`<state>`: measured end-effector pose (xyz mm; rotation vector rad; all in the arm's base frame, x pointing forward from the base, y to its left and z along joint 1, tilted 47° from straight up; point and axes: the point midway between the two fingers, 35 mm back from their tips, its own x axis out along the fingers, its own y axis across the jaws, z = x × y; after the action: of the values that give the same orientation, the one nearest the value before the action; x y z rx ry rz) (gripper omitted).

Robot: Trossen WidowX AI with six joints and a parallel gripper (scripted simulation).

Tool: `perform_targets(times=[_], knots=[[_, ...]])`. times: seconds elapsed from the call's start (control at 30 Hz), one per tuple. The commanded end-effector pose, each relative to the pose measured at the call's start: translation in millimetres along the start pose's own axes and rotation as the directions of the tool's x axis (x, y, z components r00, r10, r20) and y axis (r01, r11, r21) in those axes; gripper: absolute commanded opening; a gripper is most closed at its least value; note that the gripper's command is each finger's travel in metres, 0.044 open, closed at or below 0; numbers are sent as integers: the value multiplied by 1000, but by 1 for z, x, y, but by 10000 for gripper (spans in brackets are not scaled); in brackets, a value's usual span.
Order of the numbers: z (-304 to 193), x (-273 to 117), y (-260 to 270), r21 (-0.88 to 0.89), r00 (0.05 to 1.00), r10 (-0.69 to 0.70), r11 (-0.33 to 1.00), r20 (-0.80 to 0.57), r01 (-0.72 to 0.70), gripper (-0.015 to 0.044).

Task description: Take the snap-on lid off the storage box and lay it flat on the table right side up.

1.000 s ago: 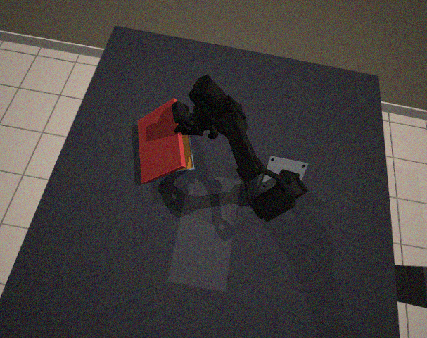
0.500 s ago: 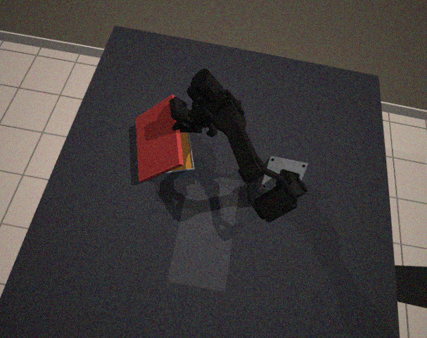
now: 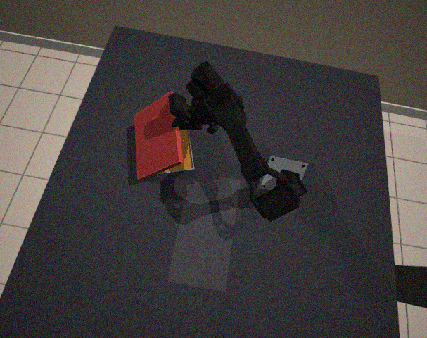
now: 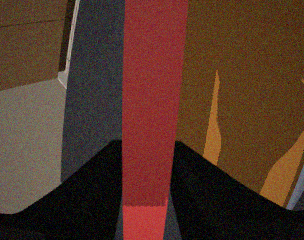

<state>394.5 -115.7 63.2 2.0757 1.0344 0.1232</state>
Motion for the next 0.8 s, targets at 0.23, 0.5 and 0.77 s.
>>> perform_targets(times=[0.23,0.5,0.77], knots=[[0,-11,14,-7,1000,6,1000,-3,-6,0],[0,-16,19,-7,1000,6,1000,-3,-6,0],[-16,-14,13,-6,1000,6,1000,-4,-6,0]])
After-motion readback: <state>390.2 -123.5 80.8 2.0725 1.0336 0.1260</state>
